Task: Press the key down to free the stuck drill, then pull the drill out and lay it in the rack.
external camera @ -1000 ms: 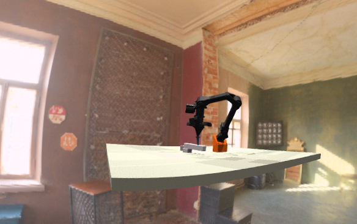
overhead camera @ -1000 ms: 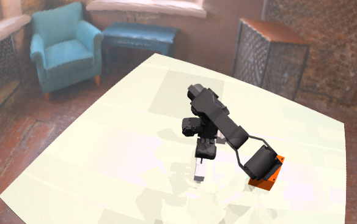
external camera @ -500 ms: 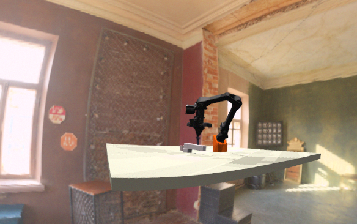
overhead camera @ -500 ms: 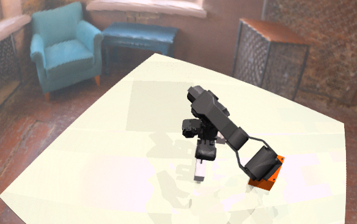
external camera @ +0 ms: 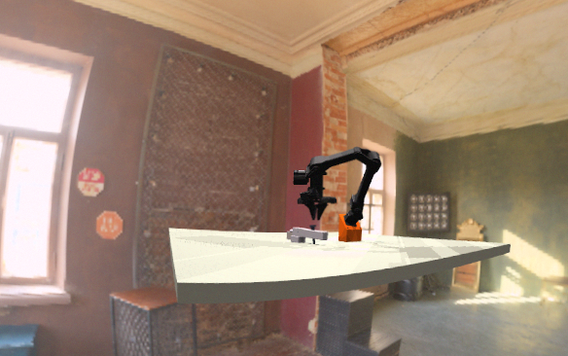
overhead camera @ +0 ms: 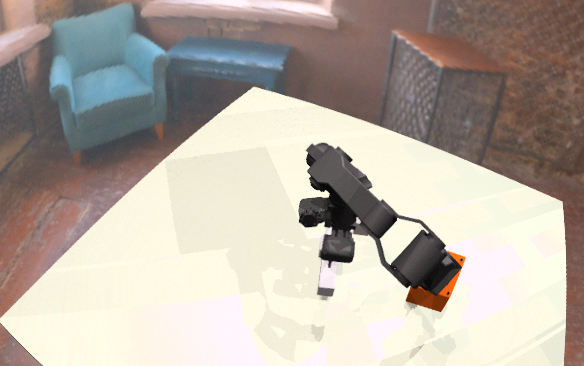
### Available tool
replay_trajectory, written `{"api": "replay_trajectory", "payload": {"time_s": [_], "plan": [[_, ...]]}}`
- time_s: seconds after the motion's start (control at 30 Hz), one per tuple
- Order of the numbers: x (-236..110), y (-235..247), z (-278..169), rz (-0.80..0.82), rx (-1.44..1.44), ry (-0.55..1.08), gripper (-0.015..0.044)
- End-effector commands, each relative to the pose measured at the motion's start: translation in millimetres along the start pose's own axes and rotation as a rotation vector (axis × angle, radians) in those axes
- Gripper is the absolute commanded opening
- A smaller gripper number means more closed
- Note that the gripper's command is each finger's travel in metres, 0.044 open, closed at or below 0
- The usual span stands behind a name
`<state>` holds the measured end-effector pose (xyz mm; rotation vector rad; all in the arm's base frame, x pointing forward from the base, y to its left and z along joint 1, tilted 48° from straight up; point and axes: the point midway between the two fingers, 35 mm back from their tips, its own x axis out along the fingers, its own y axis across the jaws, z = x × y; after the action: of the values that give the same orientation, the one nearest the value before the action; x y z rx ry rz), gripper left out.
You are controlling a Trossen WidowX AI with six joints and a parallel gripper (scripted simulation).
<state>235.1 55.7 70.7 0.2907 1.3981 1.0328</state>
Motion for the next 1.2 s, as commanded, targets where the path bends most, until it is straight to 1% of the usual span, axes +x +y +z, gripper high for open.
{"api": "replay_trajectory", "payload": {"time_s": [0.0, 0.07, 0.1, 0.17, 0.2, 0.3, 0.47, 0.67, 0.83, 1.17], "plan": [[-38, -3, 6, -0.012, -0.007, -0.01, 0.021], [-55, -3, 6, -0.01, -0.008, -0.01, 0.0262], [-57, -2, 5, -0.009, -0.008, -0.01, 0.0289], [-57, -2, 5, -0.009, -0.008, -0.01, 0.0341], [-50, -4, 7, -0.021, -0.025, -0.028, 0.0367], [-42, -26, 11, -0.023, -0.236, -0.023, 0.044], [-20, -75, 16, -0.025, -0.703, -0.014, 0.044], [14, -132, 13, -0.024, -1.263, -0.004, 0.044], [35, -160, 7, -0.021, -1.553, 0.001, 0.044], [37, -162, 6, -0.021, -1.583, 0.001, 0.044]]}}
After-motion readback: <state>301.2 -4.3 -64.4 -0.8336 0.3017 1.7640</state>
